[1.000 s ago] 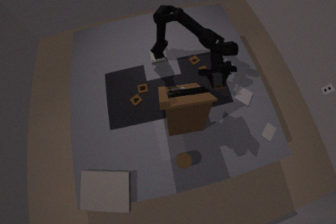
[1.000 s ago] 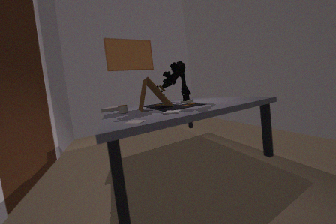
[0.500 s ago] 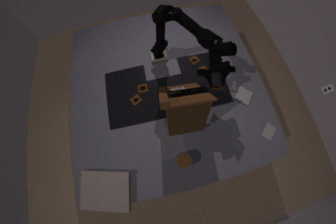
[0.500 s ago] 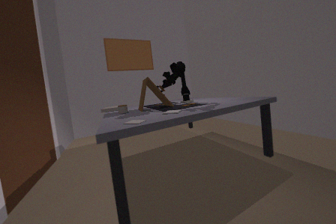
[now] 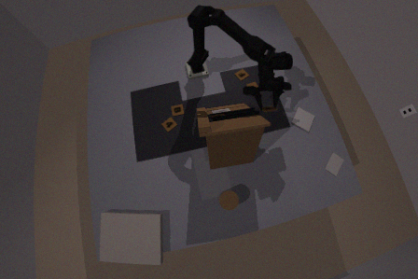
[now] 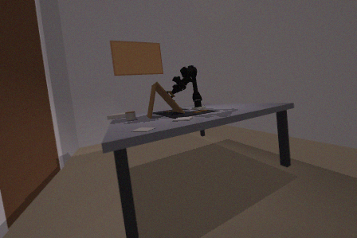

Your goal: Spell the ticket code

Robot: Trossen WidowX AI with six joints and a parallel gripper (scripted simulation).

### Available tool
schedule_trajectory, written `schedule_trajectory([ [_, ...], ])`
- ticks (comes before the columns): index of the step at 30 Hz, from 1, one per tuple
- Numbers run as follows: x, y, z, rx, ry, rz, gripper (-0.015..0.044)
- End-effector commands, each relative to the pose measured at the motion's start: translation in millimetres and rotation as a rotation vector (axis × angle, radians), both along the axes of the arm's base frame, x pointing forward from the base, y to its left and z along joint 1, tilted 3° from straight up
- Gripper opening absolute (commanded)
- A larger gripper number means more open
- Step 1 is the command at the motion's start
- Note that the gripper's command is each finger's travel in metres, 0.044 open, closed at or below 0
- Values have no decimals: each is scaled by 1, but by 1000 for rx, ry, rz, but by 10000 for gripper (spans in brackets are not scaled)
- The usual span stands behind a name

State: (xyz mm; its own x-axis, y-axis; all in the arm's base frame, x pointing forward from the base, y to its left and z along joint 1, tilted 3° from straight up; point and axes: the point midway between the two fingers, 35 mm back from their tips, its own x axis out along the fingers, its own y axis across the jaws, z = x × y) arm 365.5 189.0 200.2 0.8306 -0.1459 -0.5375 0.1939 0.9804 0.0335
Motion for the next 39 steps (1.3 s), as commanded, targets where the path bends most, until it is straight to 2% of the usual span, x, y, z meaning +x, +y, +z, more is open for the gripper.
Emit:
schedule_trajectory([
  [1,-1,-2,-2,-2,4,5,0],
  [39,-5,-22,-3,-4,4,5,0],
])
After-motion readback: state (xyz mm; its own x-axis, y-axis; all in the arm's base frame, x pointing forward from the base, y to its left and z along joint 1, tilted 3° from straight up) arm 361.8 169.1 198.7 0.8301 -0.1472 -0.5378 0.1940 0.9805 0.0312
